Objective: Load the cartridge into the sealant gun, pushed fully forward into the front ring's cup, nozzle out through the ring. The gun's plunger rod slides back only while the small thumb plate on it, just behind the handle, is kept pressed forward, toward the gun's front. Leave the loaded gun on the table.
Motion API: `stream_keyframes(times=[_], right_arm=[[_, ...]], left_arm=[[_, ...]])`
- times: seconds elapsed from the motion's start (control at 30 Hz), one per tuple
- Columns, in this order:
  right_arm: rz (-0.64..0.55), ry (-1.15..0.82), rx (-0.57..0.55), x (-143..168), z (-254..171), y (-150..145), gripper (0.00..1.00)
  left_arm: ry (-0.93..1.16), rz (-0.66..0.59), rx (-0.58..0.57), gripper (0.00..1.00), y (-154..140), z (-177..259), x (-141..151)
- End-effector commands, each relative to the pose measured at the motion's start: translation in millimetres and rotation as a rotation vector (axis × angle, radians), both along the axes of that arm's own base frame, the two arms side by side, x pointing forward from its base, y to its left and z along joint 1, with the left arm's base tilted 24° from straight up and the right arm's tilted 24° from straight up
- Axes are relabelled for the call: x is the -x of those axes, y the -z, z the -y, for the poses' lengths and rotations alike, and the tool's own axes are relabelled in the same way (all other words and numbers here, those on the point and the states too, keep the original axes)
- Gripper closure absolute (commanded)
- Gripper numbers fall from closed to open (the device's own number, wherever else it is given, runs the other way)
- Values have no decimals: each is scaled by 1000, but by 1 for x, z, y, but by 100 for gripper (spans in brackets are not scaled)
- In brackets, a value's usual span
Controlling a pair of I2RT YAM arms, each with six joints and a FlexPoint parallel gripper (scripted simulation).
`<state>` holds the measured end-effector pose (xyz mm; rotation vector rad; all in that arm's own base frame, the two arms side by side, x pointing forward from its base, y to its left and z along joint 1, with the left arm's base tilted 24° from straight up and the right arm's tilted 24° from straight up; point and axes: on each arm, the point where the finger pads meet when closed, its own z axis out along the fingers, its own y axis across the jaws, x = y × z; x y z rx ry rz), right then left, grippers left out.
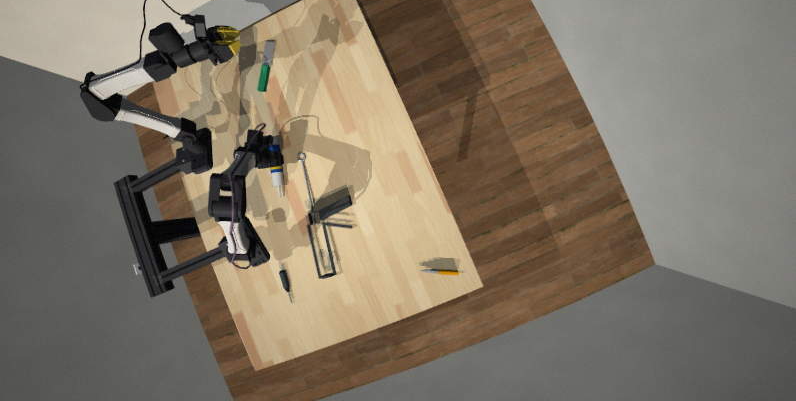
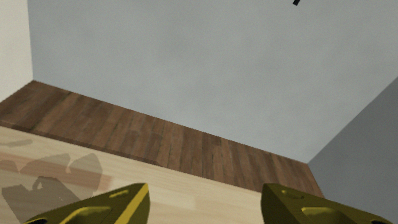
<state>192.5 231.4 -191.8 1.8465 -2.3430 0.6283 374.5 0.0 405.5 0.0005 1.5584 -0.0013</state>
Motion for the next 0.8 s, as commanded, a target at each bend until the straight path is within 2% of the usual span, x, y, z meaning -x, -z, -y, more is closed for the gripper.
stream_keyframes(times=[0.0,0.33,0.77], right_arm=[[-10,6,47,4,15,9,100],[-13,2,55,8,17,8,100],[-2,-10,13,6,0,0,100]], left_arm=[[13,49,2,47,-21,6,0],[13,49,2,47,-21,6,0],[13,49,2,47,-21,6,0]])
